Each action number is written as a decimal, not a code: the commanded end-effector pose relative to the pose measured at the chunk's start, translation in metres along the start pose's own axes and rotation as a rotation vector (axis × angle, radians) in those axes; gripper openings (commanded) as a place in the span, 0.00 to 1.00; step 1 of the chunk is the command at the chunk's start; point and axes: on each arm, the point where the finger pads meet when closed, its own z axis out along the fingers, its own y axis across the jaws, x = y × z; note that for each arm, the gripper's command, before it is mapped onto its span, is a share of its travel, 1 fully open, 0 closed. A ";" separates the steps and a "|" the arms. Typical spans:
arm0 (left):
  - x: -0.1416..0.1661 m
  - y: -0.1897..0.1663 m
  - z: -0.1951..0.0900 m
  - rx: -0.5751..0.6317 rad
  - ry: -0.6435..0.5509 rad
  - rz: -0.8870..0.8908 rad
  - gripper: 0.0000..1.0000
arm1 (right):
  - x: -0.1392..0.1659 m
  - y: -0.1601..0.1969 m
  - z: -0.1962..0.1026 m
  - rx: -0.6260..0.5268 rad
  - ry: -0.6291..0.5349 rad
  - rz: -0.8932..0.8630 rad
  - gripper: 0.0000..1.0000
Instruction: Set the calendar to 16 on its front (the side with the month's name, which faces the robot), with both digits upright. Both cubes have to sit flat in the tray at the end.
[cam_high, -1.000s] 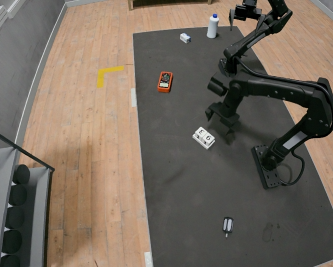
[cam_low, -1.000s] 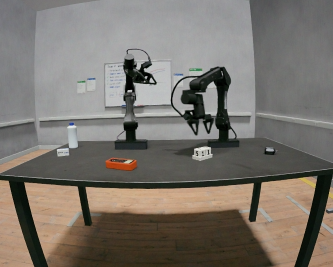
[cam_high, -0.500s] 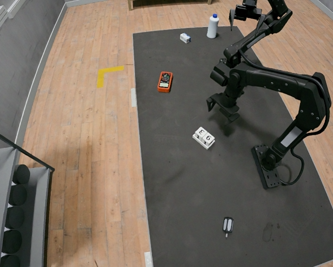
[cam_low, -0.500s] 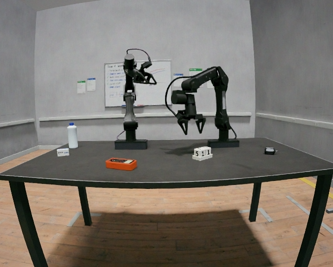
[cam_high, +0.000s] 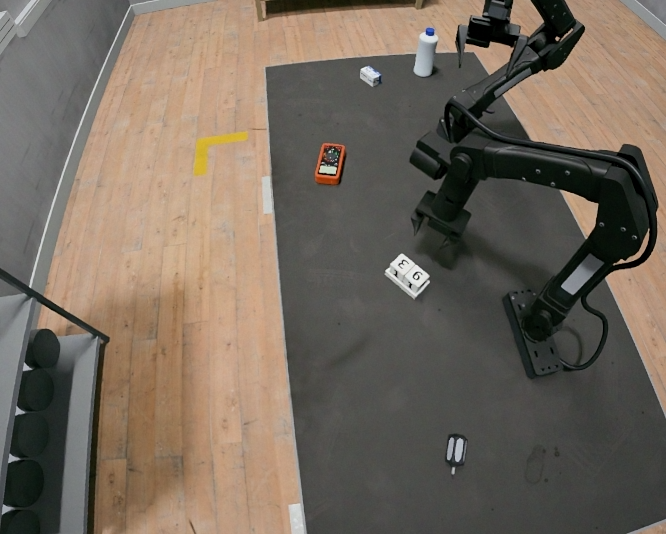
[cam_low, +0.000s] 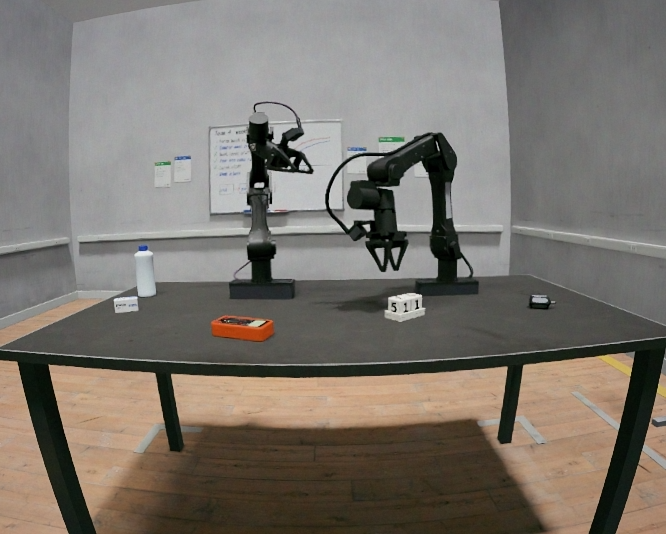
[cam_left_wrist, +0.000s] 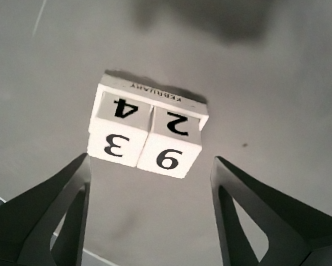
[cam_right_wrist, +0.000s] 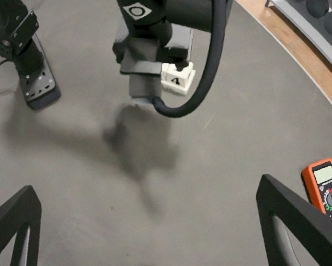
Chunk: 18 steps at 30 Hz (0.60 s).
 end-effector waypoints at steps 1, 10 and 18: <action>-0.002 0.003 0.000 -0.017 -0.036 -0.173 0.64 | -0.006 -0.007 0.001 0.051 -0.042 -0.043 1.00; 0.016 0.001 0.015 0.028 -0.065 -0.561 0.64 | 0.021 -0.049 0.017 0.258 -0.082 0.043 1.00; 0.022 -0.001 0.022 0.053 -0.074 -0.716 0.64 | 0.041 -0.089 0.012 0.475 -0.099 0.153 1.00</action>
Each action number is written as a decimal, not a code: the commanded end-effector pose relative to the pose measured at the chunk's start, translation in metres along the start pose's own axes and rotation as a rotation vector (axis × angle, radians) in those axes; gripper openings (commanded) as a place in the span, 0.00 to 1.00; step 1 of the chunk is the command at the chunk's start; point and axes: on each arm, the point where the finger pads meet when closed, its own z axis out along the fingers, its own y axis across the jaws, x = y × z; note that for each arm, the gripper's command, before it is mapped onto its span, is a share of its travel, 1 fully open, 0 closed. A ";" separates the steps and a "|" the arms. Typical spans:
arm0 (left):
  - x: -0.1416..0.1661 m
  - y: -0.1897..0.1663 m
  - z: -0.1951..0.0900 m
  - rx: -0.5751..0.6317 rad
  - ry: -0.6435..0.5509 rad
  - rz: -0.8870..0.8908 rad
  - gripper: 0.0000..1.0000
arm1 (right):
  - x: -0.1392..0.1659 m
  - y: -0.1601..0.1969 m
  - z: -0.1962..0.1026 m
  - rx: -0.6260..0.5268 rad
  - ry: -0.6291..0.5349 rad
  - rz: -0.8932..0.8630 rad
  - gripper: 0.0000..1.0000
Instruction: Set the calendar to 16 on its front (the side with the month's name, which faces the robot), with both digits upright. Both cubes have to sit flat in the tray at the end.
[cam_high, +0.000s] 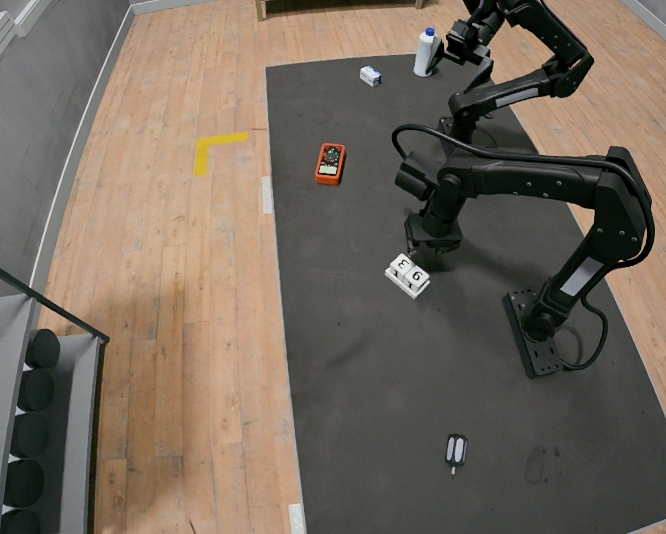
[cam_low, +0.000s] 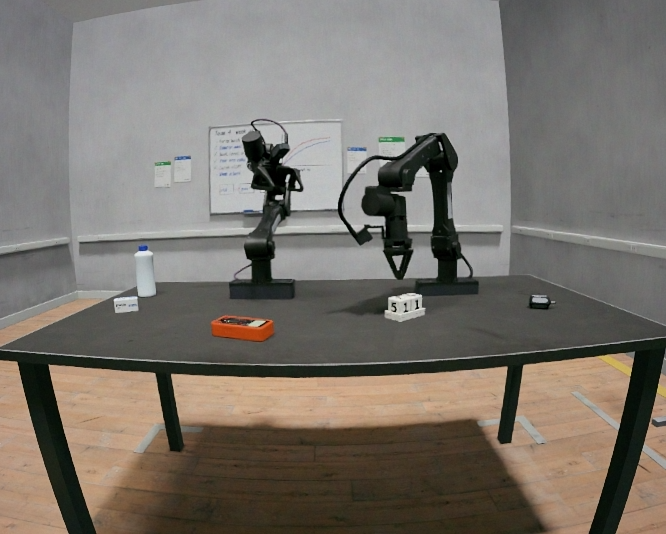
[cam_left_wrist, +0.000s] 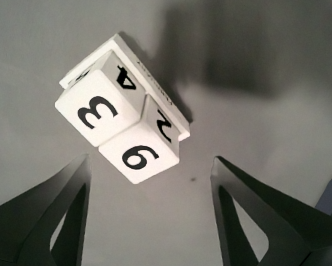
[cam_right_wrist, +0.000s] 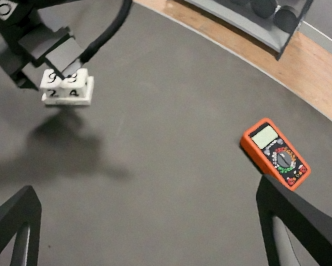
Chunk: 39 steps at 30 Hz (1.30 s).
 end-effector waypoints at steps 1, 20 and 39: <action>-0.001 0.002 0.004 0.007 -0.027 -0.118 0.64 | -0.007 -0.023 0.001 0.138 -0.048 0.026 1.00; 0.014 0.006 0.017 0.058 -0.027 -0.423 0.64 | 0.028 -0.068 0.015 0.365 -0.099 0.136 1.00; 0.024 0.009 0.026 0.092 -0.023 -0.624 0.64 | 0.052 -0.068 0.044 0.355 -0.179 0.158 1.00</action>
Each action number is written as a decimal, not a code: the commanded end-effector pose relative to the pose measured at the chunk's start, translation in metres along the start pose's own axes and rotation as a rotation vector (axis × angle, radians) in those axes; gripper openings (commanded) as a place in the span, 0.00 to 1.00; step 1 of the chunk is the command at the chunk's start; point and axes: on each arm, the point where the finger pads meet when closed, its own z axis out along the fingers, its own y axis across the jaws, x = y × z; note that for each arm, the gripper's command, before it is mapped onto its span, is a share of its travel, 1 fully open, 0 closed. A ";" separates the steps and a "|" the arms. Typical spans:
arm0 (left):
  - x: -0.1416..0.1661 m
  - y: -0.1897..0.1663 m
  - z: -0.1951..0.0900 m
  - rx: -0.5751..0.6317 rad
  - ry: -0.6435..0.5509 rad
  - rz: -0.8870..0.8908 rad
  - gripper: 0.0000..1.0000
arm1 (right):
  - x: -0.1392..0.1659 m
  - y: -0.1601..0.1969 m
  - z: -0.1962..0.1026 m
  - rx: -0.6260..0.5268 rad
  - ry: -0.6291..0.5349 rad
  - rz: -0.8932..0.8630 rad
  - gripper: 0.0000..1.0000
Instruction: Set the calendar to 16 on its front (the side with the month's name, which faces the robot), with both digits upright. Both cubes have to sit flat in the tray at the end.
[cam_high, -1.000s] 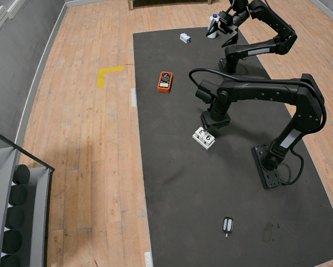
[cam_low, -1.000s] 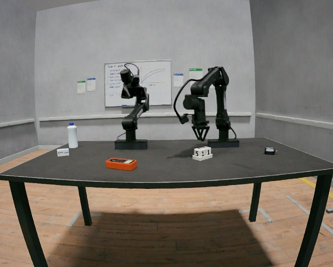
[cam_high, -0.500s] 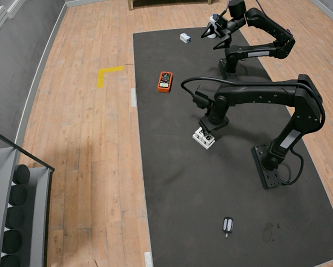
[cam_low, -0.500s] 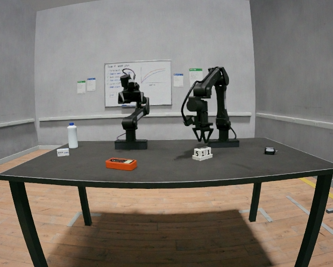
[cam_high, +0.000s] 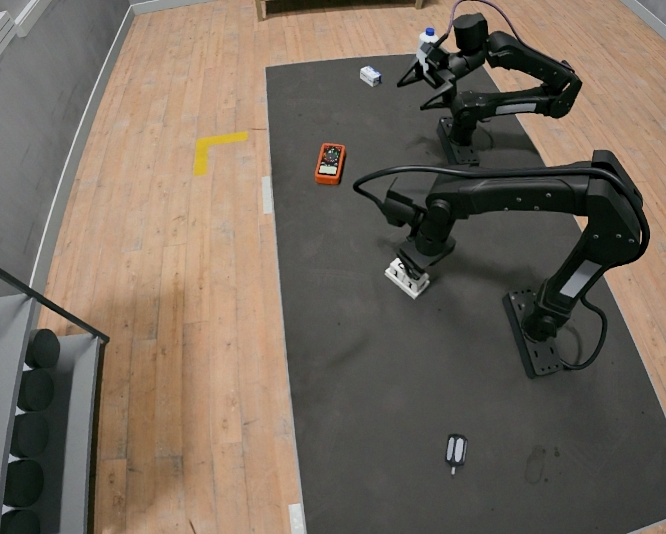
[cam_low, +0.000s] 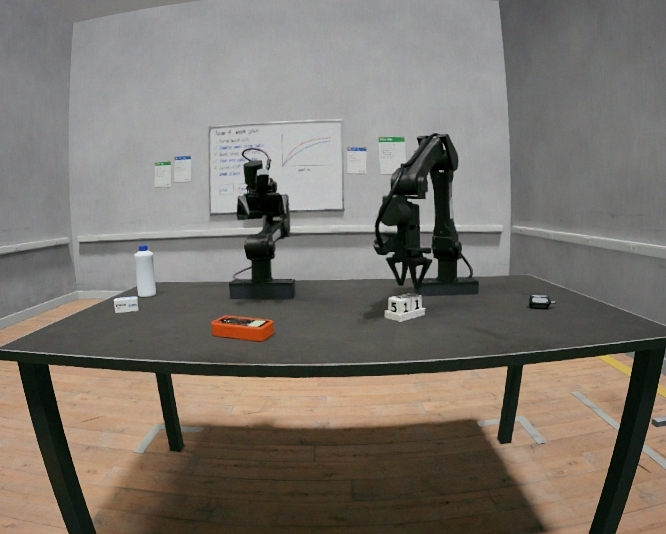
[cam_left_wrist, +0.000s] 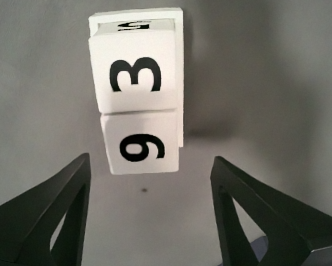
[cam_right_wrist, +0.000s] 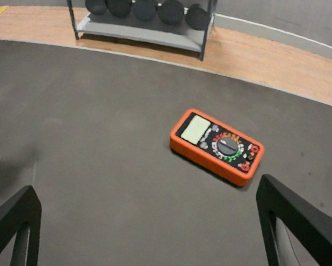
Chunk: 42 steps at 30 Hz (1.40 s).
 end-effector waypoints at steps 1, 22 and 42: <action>0.000 0.002 0.003 0.010 -0.012 -0.050 0.64 | -0.007 0.004 0.003 0.005 -0.055 -0.004 1.00; 0.003 0.006 0.005 0.017 -0.014 -0.121 0.64 | 0.015 0.103 -0.003 -0.453 -0.081 -0.124 1.00; 0.005 0.006 0.026 0.020 -0.007 -0.119 0.64 | 0.028 0.155 -0.035 -0.736 -0.081 -0.207 1.00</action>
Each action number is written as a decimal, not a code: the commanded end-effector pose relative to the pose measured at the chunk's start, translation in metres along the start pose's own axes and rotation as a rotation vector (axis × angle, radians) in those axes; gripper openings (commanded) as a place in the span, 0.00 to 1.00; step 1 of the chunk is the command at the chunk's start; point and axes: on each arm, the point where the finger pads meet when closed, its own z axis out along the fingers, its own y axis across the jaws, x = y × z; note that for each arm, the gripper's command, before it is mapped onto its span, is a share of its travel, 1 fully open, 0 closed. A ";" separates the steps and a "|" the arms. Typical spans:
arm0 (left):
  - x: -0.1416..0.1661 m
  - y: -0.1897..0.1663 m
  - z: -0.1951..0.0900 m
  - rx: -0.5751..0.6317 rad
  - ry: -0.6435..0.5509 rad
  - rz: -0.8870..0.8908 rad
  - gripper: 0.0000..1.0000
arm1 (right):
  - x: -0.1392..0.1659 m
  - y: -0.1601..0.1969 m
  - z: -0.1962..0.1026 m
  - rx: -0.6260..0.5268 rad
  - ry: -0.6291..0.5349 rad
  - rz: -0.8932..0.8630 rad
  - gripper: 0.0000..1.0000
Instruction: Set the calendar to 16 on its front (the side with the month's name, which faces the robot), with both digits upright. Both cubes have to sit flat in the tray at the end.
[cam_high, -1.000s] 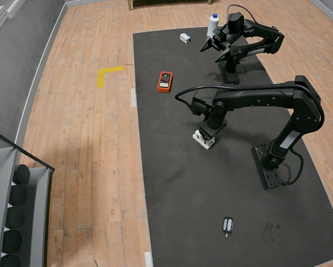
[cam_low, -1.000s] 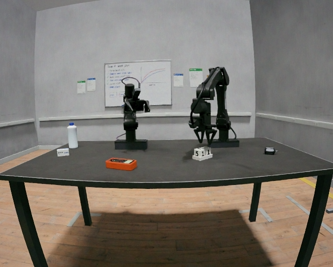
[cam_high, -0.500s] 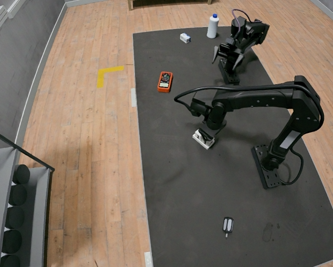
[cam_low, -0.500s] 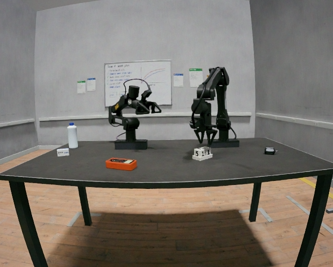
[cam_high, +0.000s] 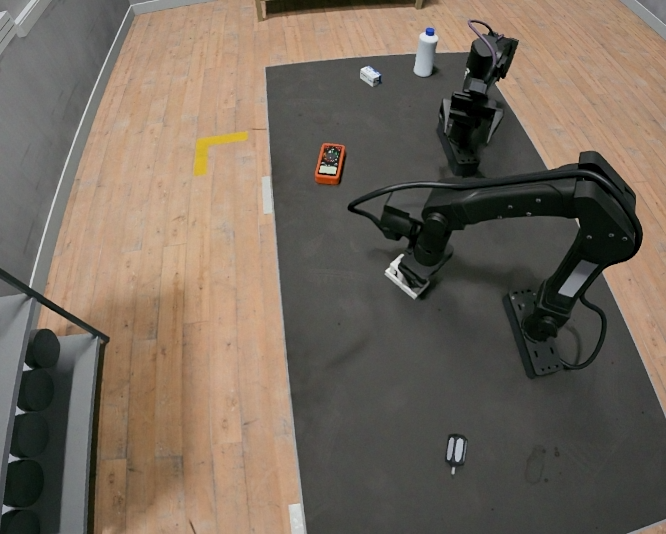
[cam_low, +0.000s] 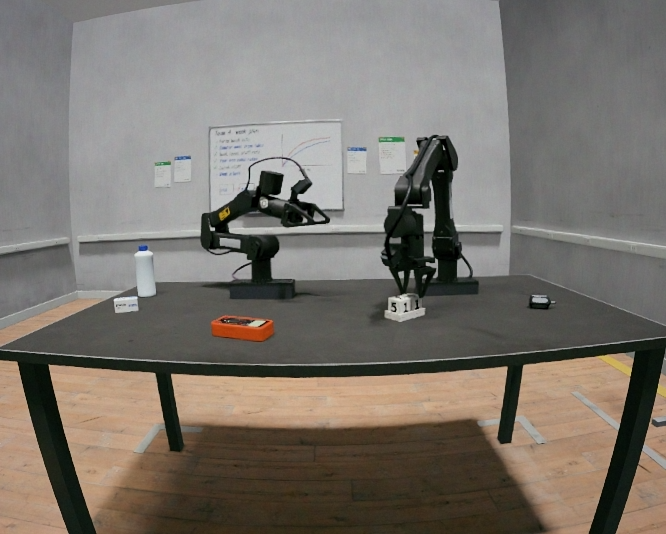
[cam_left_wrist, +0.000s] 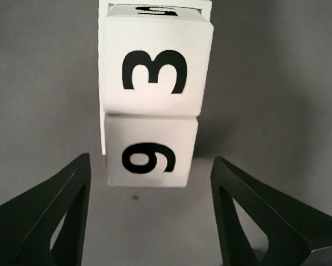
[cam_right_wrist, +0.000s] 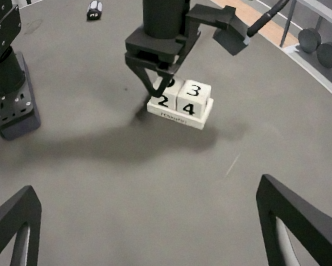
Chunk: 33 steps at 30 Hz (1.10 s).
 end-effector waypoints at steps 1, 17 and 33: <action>-0.006 0.004 0.005 -0.002 -0.030 -0.007 0.64 | -0.005 -0.001 0.001 0.011 -0.029 0.003 1.00; -0.007 0.004 0.021 -0.005 -0.039 -0.007 0.64 | -0.005 -0.001 0.000 0.008 -0.018 0.000 1.00; -0.008 0.004 0.018 -0.010 -0.036 -0.003 0.43 | -0.005 -0.001 0.000 0.008 -0.018 0.000 1.00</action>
